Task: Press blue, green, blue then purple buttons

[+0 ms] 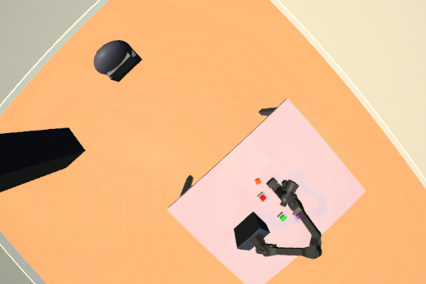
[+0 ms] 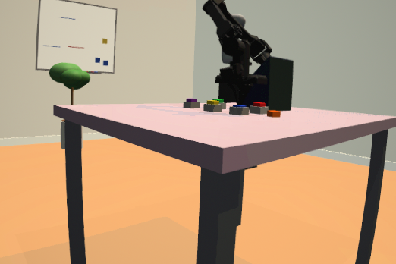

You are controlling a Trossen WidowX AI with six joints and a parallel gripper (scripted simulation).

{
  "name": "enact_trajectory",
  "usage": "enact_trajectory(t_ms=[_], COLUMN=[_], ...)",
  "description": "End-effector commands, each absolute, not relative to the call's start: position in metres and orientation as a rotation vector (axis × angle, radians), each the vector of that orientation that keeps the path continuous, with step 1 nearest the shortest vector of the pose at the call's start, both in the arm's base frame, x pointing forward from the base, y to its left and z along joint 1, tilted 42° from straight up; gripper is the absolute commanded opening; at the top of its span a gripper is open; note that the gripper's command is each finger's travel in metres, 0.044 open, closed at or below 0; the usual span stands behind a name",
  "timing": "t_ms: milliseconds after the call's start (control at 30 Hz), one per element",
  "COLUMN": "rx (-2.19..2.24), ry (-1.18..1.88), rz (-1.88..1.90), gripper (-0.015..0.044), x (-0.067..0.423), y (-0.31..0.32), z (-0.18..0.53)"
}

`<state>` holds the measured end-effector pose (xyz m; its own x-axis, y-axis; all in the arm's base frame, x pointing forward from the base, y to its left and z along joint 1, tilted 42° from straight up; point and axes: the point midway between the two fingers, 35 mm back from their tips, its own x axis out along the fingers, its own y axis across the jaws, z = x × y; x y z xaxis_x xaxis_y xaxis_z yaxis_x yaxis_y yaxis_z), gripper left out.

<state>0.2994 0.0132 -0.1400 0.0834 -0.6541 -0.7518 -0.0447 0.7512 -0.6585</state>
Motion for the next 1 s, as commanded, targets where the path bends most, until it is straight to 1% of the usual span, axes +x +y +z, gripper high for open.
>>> enact_trajectory(t_ms=[0, 333, 433, 633, 767, 967], rx=[-0.622, -0.615, -0.620, -0.620, -0.618, -0.619], ry=[1.436, 1.435, 1.436, 1.436, 1.436, 1.437], rz=[-0.498, -0.500, -0.497, -0.496, -0.494, -0.494], gripper=[0.0020, 0.0020, 0.0020, 0.0020, 0.0020, 0.0020], x=[0.299, 0.299, 0.296, 0.296, 0.292, 0.291], y=[0.012, 0.014, 0.034, 0.038, 0.074, 0.076], z=[-0.141, -0.139, -0.117, -0.113, -0.072, -0.069])
